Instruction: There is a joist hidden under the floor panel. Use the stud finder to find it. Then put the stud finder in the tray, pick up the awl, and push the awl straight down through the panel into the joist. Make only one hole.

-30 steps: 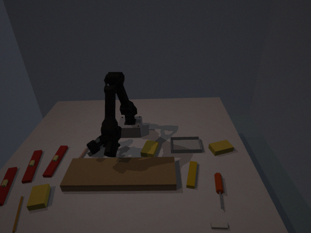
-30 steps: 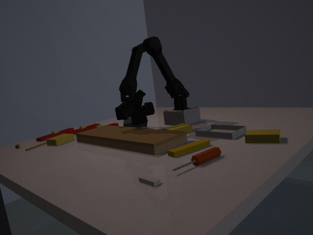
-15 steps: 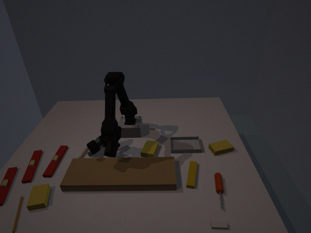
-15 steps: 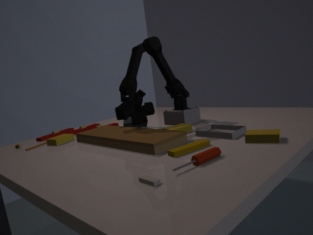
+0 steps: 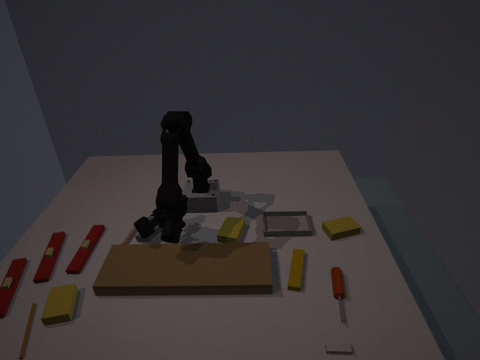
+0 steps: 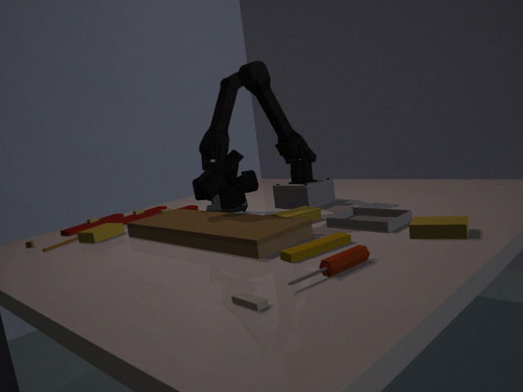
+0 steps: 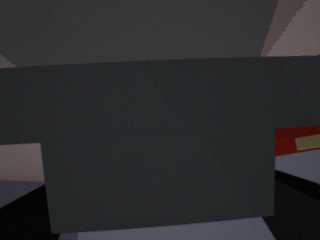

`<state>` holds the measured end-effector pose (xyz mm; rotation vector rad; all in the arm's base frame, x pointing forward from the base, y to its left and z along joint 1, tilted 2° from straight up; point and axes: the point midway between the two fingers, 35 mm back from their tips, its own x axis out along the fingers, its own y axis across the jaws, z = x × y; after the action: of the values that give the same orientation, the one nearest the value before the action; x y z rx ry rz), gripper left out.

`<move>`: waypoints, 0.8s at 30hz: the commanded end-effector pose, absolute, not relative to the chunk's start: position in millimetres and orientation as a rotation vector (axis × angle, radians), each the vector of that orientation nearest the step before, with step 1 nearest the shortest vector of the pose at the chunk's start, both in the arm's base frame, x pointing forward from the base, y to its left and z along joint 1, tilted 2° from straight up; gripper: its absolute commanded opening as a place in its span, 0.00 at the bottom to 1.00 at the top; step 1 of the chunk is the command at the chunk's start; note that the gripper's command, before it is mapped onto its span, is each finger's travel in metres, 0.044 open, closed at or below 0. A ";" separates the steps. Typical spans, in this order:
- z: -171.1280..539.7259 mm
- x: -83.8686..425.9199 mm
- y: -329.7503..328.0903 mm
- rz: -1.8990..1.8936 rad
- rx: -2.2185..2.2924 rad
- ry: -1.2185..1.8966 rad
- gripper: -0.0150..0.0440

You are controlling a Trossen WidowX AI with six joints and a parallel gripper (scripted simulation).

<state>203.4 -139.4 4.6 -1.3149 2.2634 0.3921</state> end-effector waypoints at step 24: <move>15.3 212.3 -124.8 0.393 -1.314 2.261 1.00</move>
<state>209.1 -129.3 12.4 -1.3177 2.2645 0.3960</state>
